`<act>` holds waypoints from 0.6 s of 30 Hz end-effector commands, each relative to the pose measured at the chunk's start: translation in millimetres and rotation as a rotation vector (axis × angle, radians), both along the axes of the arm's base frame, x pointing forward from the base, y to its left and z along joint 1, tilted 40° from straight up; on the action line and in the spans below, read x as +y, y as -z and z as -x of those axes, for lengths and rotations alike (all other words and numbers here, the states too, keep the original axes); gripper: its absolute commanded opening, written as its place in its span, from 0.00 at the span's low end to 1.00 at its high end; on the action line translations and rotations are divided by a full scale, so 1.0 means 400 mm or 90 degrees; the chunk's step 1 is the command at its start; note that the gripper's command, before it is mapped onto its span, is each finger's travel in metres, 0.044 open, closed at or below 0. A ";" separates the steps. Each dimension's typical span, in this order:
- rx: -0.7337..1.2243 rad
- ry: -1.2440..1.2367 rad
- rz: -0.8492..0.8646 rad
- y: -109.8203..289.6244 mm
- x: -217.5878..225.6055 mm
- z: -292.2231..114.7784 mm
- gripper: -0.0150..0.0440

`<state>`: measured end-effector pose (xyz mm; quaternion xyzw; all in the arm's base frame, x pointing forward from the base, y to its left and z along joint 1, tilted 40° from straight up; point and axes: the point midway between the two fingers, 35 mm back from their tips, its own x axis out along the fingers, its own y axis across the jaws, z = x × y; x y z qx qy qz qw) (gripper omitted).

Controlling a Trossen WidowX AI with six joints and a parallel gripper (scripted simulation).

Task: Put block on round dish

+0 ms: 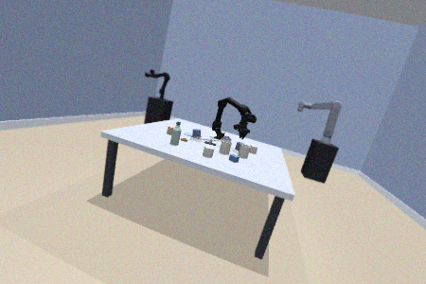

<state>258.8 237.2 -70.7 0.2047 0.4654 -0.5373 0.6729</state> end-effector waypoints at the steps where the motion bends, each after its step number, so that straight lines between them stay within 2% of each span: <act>1: 0.042 -0.076 0.002 -0.019 -0.007 -0.010 0.69; 18: 0.240 -0.385 0.011 -0.072 -0.042 -0.038 0.69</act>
